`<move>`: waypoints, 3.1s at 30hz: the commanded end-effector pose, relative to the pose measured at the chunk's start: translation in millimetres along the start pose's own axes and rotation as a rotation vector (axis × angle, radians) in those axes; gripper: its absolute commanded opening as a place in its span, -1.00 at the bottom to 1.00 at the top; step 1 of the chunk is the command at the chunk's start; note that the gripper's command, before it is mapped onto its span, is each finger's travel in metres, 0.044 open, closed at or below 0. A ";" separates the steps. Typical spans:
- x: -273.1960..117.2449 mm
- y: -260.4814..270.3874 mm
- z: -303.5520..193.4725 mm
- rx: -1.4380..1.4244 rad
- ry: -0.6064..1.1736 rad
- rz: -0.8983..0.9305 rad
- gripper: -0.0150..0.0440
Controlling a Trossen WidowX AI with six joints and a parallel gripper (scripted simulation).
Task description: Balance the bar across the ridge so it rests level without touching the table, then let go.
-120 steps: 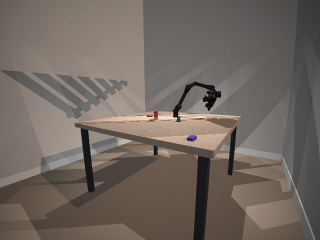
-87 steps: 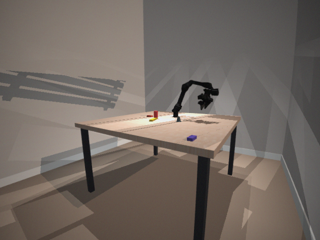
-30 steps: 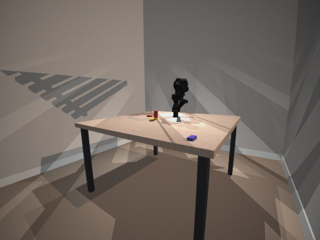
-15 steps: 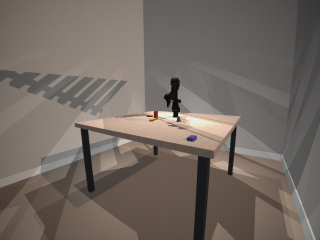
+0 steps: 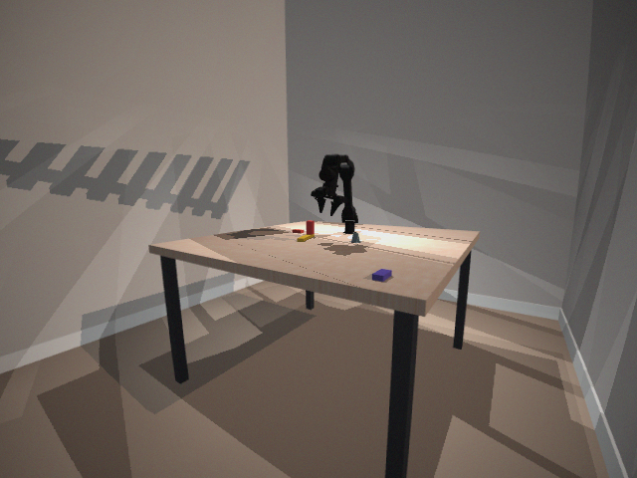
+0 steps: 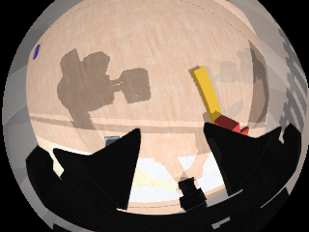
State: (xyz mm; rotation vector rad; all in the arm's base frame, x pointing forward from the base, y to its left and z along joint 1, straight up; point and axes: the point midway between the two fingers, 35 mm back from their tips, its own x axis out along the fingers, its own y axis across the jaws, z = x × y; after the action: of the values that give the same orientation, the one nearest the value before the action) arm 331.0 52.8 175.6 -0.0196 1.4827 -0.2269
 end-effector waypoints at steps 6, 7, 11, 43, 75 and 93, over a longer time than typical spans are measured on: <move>1.5 -38.4 4.1 -0.113 0.027 0.038 0.58; 1.9 -42.6 4.3 -0.125 0.030 0.043 0.58; 3.4 -59.6 4.9 -0.175 0.038 0.060 0.58; 38.0 -144.3 -3.3 -0.438 0.032 0.160 0.58; 139.0 -128.4 -14.7 -0.438 0.032 0.161 0.58; 147.8 -127.0 -15.6 -0.438 0.032 0.161 0.58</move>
State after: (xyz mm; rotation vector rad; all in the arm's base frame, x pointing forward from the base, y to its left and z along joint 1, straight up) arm 308.3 -94.2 49.5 -0.2515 1.5333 0.2239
